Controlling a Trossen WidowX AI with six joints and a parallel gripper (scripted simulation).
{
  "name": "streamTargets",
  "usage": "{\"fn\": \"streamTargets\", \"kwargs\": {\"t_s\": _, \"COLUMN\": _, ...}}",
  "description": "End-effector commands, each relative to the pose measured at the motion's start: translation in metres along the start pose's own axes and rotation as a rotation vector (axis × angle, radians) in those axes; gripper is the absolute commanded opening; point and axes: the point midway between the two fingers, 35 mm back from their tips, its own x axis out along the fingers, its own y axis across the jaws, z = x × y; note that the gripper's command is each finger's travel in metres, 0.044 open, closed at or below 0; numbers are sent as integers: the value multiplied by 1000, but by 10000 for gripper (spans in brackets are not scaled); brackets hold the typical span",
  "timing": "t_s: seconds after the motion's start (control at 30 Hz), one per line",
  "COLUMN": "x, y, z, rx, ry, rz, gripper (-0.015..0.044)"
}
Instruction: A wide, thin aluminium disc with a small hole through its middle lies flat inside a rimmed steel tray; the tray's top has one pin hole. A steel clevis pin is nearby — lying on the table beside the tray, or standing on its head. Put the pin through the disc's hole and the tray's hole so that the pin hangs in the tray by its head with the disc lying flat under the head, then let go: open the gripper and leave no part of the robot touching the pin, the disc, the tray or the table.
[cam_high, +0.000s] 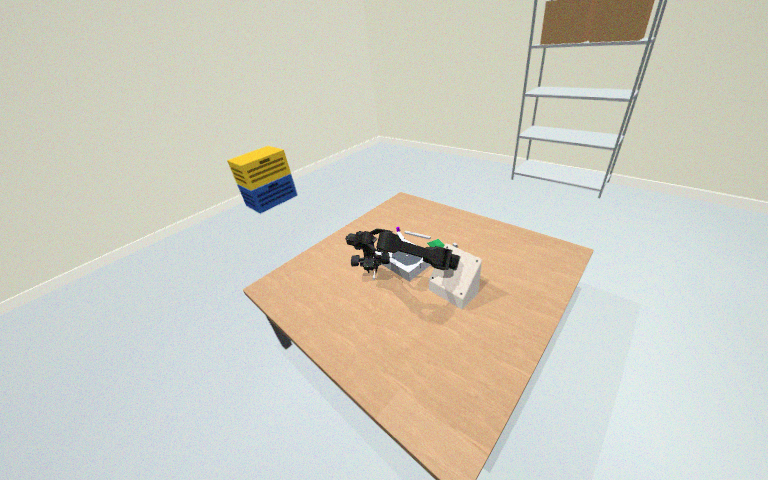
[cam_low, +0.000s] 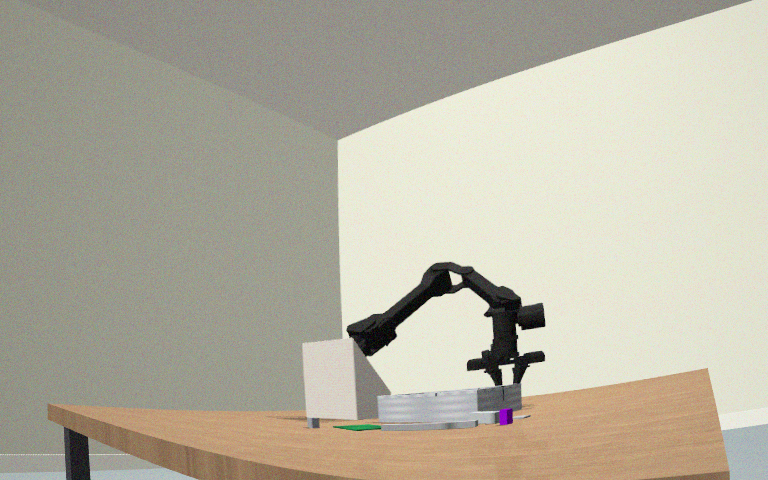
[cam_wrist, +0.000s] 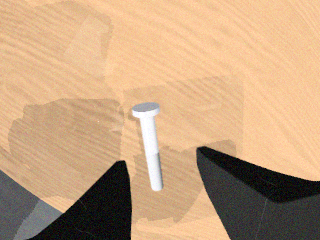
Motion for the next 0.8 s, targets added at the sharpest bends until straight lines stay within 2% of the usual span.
{"fn": "streamTargets", "kwargs": {"t_s": 0.0, "x": 9, "y": 3, "z": 0, "rx": 9, "ry": 1, "rz": 6, "gripper": 160}}
{"fn": "streamTargets", "kwargs": {"t_s": 0.43, "x": 31, "y": 3, "z": 1, "rx": 9, "ry": 0, "rz": 5, "gripper": 160}}
{"fn": "streamTargets", "kwargs": {"t_s": 0.77, "x": 32, "y": 3, "z": 1, "rx": 9, "ry": 0, "rz": 5, "gripper": 160}}
